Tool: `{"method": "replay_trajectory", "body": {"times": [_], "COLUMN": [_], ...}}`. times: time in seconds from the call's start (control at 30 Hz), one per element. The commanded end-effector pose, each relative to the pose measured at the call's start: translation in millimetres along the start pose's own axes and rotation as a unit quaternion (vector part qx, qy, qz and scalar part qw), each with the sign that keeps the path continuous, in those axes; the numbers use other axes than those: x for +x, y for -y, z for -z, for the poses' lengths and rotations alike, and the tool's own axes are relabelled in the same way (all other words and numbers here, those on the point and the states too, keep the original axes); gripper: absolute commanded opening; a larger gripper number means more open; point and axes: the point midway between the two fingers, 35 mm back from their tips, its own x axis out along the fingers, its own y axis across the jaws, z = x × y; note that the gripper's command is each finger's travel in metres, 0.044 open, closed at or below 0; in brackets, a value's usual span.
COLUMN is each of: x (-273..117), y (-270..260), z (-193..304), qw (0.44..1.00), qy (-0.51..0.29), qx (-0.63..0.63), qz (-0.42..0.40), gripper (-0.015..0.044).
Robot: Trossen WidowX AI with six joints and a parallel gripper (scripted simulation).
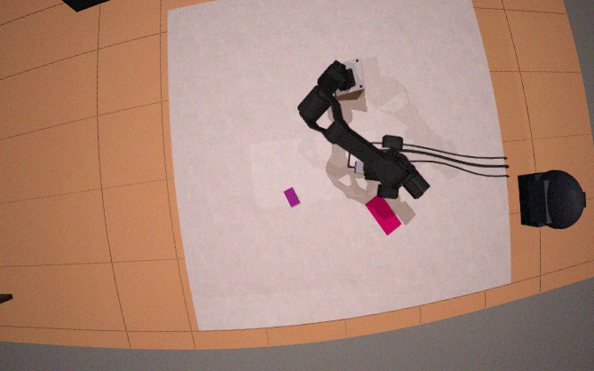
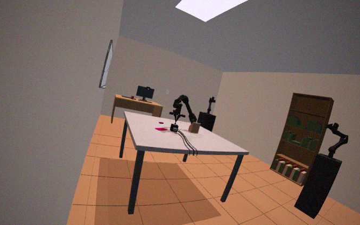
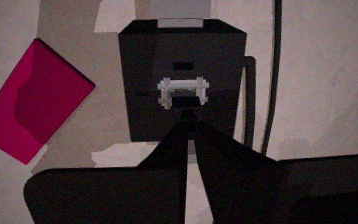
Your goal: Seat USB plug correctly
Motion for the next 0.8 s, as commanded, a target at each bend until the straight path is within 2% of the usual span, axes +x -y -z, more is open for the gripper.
{"method": "replay_trajectory", "body": {"times": [0.0, 0.77], "x": [0.7, 3.4], "y": [0.0, 0.0], "z": [0.4, 0.2], "qw": [1.0, 1.0], "qy": [-0.001, -0.001], "qx": [-0.003, -0.003], "qz": [0.0, 0.0], "gripper": [0.0, 0.0]}}
